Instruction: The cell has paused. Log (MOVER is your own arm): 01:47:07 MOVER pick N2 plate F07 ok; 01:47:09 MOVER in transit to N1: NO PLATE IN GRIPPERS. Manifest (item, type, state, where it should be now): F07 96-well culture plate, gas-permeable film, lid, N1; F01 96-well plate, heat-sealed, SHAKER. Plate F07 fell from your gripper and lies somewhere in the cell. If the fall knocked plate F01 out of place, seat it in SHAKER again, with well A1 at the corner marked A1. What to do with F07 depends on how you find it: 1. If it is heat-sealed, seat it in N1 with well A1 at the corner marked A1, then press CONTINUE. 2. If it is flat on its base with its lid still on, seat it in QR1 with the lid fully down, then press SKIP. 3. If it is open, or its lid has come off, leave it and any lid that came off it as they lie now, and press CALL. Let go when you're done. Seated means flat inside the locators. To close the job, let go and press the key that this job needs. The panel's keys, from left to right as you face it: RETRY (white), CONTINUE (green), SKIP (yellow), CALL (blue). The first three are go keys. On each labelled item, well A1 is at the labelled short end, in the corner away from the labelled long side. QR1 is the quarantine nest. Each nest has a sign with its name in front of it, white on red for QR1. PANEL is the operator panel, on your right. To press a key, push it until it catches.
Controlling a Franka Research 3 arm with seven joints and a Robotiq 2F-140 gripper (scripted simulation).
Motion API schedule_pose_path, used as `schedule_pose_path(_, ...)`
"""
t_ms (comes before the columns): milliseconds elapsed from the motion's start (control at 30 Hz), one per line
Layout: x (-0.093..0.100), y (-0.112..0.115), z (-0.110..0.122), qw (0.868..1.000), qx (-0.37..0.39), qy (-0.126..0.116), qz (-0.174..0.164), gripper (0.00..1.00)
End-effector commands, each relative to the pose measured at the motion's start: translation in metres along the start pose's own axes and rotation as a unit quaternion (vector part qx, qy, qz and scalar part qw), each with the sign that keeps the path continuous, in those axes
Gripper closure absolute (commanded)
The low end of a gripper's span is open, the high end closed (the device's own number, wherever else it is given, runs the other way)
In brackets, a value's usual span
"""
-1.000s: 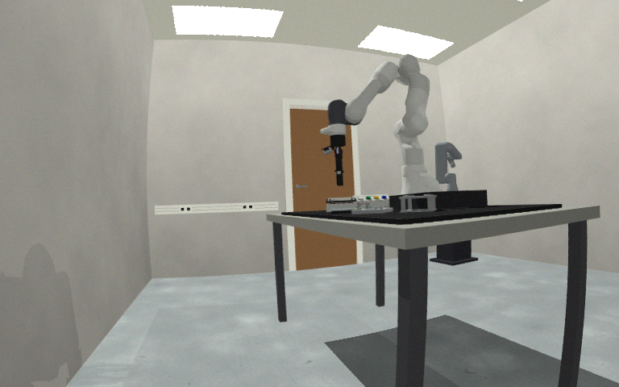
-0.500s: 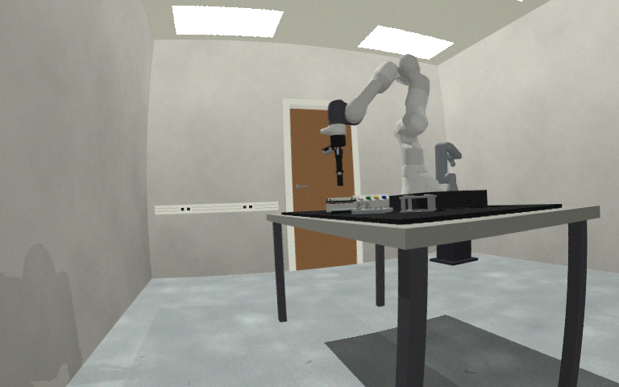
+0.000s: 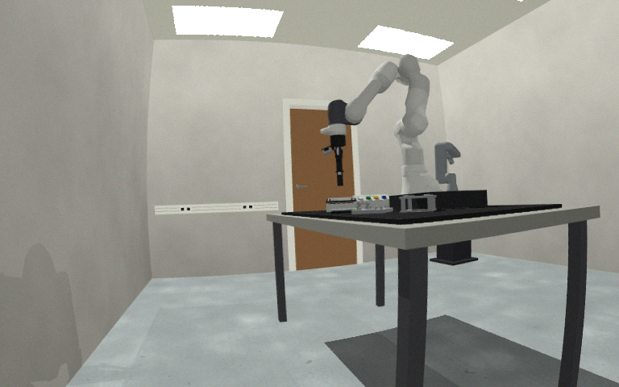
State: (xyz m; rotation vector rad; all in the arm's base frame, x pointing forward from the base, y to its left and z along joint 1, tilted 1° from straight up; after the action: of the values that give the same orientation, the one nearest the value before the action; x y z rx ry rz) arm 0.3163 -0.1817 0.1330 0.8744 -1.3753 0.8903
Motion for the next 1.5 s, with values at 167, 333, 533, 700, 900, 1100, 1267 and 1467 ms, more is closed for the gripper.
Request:
schedule_pose_path(167,0.002,-0.001,-0.036,1.0,0.012,0.0,0.0,0.9)
schedule_pose_path(333,0.002,0.01,-0.113,0.999,0.041,0.0,0.0,0.9)
schedule_pose_path(533,0.001,0.021,-0.147,0.998,0.055,0.0,0.0,0.9)
schedule_pose_path(700,0.001,0.021,-0.147,0.998,0.055,0.0,0.0,0.9)
schedule_pose_path(900,0.001,0.021,-0.147,0.998,0.055,0.0,0.0,0.9)
schedule_pose_path(1100,0.001,0.021,-0.147,0.998,0.055,0.0,0.0,0.3)
schedule_pose_path(1267,0.001,0.021,-0.147,0.998,0.055,0.0,0.0,0.3)
schedule_pose_path(1467,0.001,0.021,-0.147,0.998,0.055,0.0,0.0,0.3)
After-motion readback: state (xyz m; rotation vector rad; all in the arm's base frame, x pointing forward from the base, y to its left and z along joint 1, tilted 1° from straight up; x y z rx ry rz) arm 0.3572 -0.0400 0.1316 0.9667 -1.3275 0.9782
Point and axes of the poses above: the point where the finger pads meet when closed, its own x axis back along the fingers, its own z axis across the jaws, y = z × x, the point moved 4 cm from there along x, back along the fingers, and after that the axes turned 3 degrees about x, right-handed, at the moved point
